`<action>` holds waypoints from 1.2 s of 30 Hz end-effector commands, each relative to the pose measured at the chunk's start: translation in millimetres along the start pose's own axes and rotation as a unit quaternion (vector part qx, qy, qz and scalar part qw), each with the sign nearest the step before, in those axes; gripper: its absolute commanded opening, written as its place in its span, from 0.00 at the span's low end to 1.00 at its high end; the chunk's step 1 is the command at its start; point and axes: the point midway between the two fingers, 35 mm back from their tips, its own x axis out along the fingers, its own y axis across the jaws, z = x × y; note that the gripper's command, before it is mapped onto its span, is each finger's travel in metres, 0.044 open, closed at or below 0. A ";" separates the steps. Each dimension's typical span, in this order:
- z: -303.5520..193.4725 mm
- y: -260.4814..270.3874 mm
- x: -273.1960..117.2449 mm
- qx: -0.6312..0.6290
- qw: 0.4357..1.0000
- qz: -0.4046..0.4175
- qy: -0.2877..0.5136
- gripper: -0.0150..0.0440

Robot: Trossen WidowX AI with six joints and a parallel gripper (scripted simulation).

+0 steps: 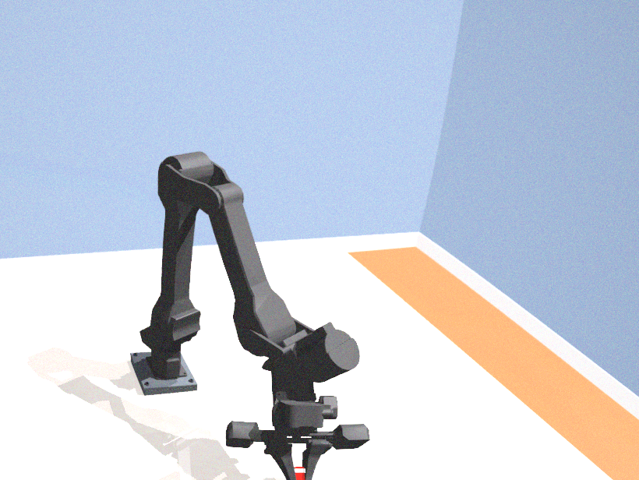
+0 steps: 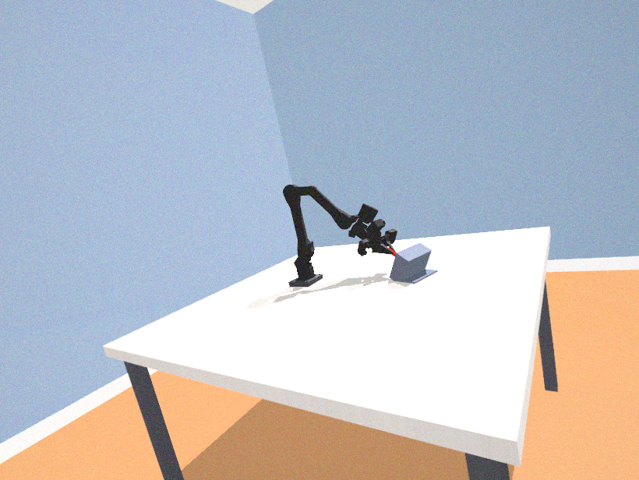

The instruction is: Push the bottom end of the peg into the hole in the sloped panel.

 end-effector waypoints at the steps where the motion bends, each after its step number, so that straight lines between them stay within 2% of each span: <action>1: 0.5 -0.4 -0.7 0.001 1.000 0.000 -0.001 0.25; 36: 1.9 3.7 10.7 0.001 1.000 0.000 -0.001 0.25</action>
